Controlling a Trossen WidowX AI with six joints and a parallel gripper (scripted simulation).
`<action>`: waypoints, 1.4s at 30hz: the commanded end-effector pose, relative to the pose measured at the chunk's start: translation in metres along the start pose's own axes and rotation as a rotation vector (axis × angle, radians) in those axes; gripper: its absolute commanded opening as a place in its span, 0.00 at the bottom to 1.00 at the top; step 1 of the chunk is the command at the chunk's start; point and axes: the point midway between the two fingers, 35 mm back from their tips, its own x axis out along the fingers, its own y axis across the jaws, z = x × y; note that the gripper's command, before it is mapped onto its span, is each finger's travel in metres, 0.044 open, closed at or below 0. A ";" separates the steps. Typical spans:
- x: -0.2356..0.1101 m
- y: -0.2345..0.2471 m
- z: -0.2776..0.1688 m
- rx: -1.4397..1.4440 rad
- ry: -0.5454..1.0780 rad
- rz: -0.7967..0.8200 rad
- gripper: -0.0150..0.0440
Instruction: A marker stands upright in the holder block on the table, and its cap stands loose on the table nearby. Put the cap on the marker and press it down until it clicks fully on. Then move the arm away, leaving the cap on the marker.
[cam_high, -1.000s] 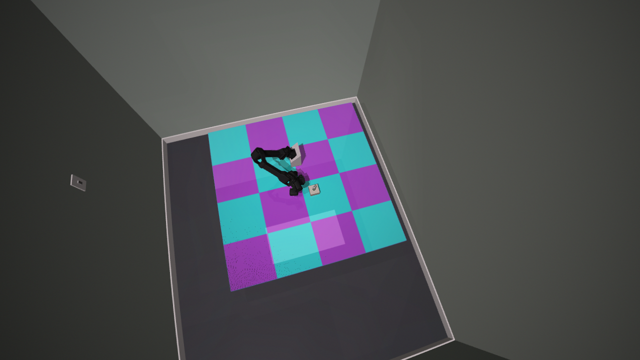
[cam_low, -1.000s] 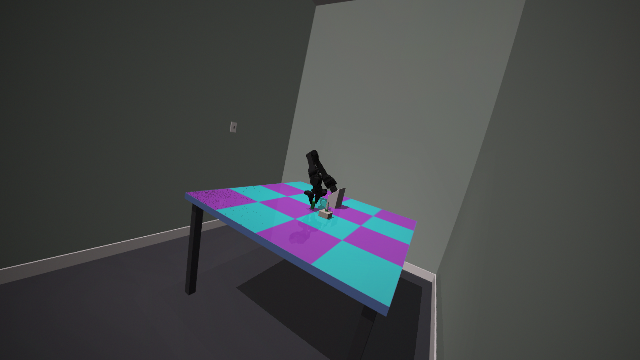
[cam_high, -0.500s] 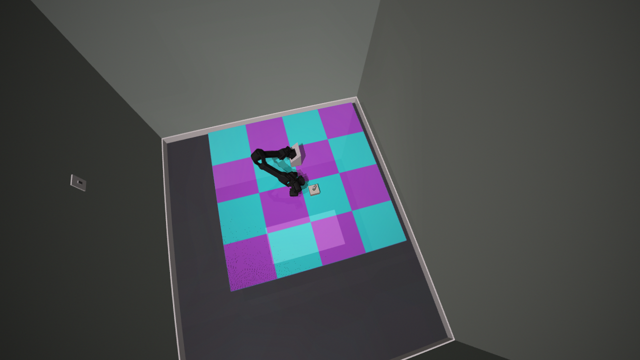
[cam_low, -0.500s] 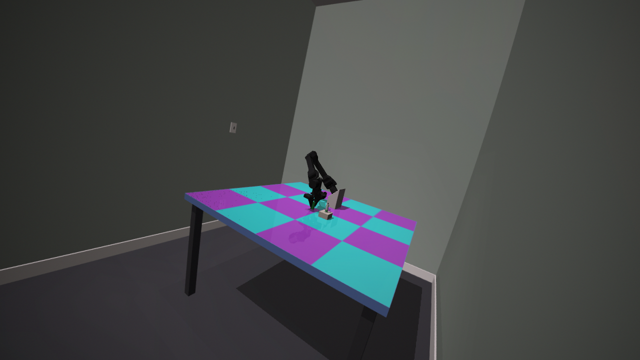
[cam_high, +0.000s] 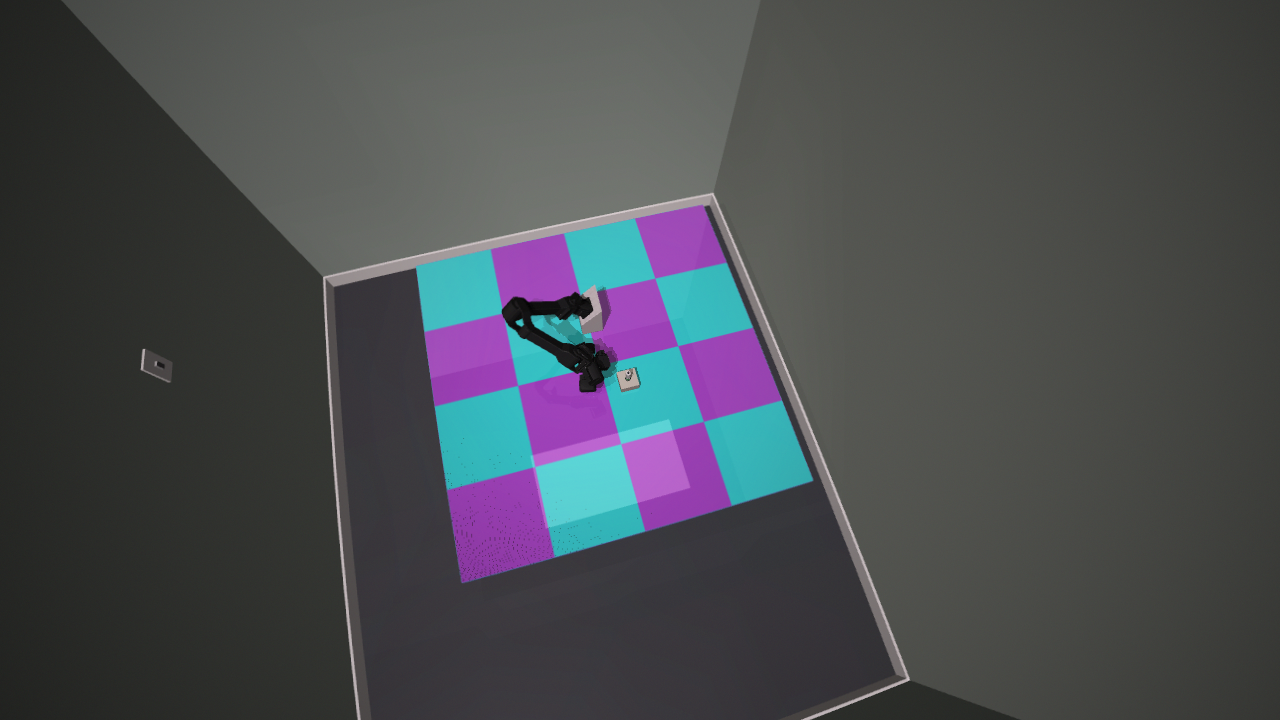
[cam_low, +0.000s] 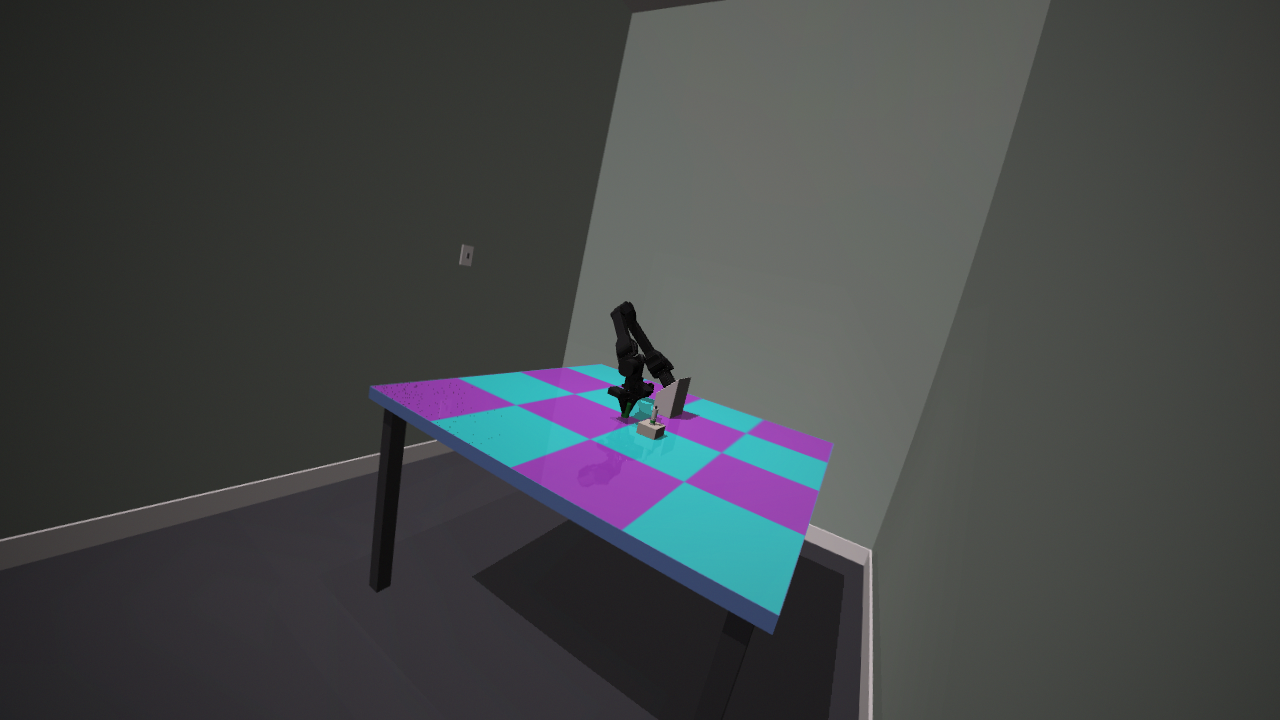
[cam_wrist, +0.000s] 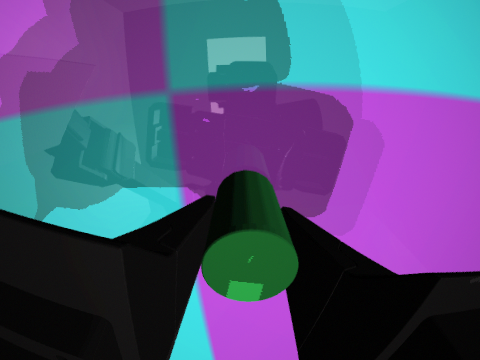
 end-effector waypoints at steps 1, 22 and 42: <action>-0.009 -0.003 0.001 0.003 -0.003 -0.007 0.25; -0.057 -0.001 0.001 0.004 -0.003 -0.007 0.25; -0.082 -0.023 0.049 0.002 -0.019 -0.008 0.25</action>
